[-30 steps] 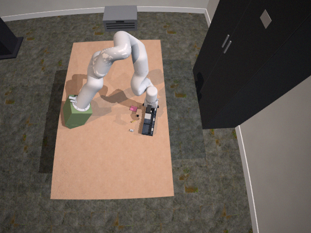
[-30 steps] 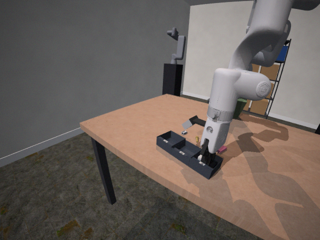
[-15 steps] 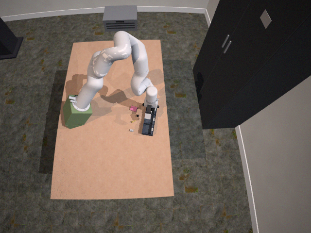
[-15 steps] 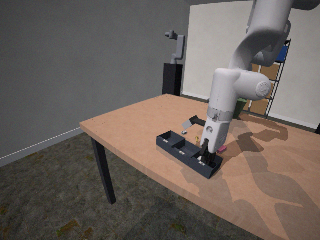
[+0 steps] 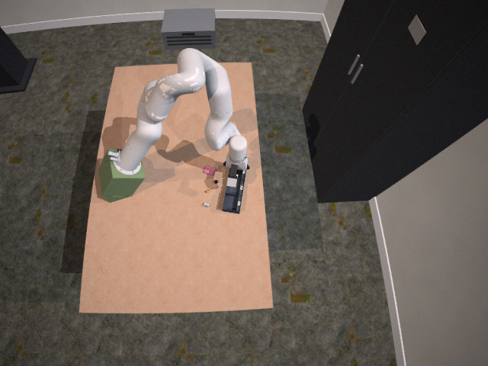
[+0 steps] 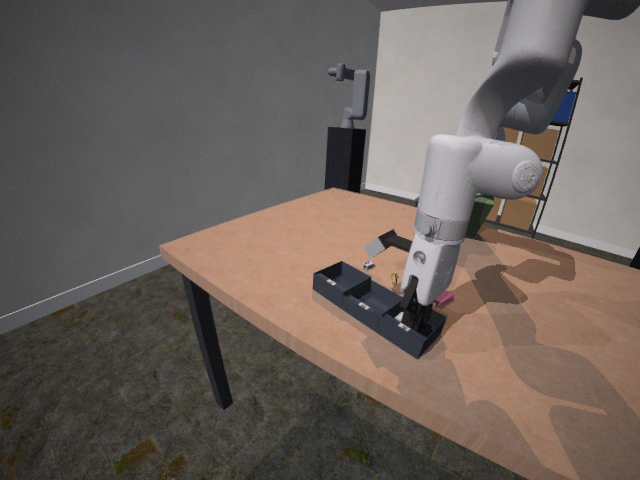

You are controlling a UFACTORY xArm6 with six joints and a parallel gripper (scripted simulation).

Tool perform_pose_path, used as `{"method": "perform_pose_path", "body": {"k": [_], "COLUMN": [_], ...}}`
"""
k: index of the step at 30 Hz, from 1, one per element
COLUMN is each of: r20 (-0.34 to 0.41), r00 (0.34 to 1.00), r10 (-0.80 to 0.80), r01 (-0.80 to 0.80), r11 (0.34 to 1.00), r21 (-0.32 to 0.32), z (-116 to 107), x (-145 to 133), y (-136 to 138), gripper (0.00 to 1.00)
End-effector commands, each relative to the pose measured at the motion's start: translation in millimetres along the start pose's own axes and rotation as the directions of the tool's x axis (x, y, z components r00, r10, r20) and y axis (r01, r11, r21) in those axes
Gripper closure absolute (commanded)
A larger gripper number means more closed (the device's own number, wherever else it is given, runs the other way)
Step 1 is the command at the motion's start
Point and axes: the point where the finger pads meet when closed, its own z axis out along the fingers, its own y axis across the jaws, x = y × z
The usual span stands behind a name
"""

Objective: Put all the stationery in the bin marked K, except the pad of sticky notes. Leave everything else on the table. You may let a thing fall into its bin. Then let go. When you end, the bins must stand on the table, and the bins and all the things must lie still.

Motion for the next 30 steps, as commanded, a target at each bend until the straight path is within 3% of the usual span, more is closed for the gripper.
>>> {"method": "perform_pose_path", "body": {"k": [1,21,24,30], "r20": [0.0,0.0,0.0,0.0], "r00": [1.0,1.0,1.0,1.0], "r10": [0.0,0.0,0.0,0.0], "r01": [0.0,0.0,0.0,0.0], "r11": [1.0,1.0,1.0,1.0], "r21": [0.003,0.003,0.003,0.003], "z": [-6,-27,-42,-43], "x": [0,0,0,0], "y": [-1,-1,-1,-1], "gripper": [0.71,0.71,0.71,0.71]}}
